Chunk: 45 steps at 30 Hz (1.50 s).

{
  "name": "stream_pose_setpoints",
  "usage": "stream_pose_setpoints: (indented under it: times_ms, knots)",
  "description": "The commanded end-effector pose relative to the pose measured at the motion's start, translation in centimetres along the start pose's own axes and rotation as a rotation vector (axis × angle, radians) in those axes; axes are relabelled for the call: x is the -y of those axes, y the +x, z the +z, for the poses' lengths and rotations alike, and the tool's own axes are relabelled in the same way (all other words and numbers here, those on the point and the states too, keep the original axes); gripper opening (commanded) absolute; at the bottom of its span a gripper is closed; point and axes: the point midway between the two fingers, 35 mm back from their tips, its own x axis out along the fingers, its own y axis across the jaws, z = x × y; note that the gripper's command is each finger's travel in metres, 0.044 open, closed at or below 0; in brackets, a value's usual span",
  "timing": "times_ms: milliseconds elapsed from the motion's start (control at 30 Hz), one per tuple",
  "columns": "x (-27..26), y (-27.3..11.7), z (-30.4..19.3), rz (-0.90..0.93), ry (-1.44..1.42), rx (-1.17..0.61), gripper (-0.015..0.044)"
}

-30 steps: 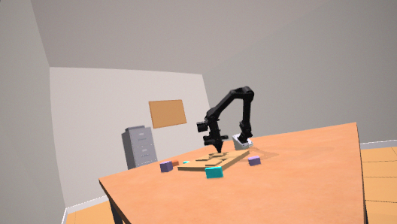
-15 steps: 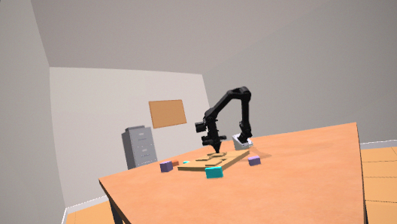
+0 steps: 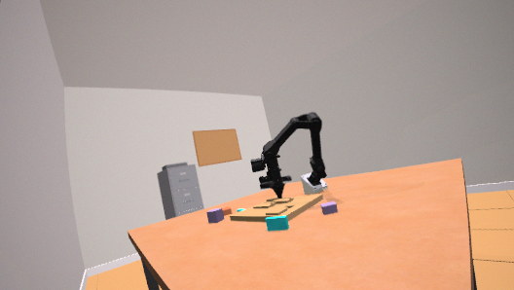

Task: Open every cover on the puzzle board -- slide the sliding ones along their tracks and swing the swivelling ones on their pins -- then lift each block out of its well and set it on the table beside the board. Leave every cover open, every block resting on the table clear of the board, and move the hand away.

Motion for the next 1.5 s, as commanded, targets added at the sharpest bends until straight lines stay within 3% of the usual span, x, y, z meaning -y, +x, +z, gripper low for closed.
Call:
stream_pose_setpoints:
  times_ms: [0, 1233, 1467]
  knots:
    - [-0.1, -0.4, 0.5, -0.004, -0.004, 0.009, 0.0000]
    - [0.0, -4.5, 0.8, -0.005, -0.011, 0.002, 0.0000]
    - [-2.1, -4.9, 0.4, -0.007, -0.674, 0.005, 0.0000]
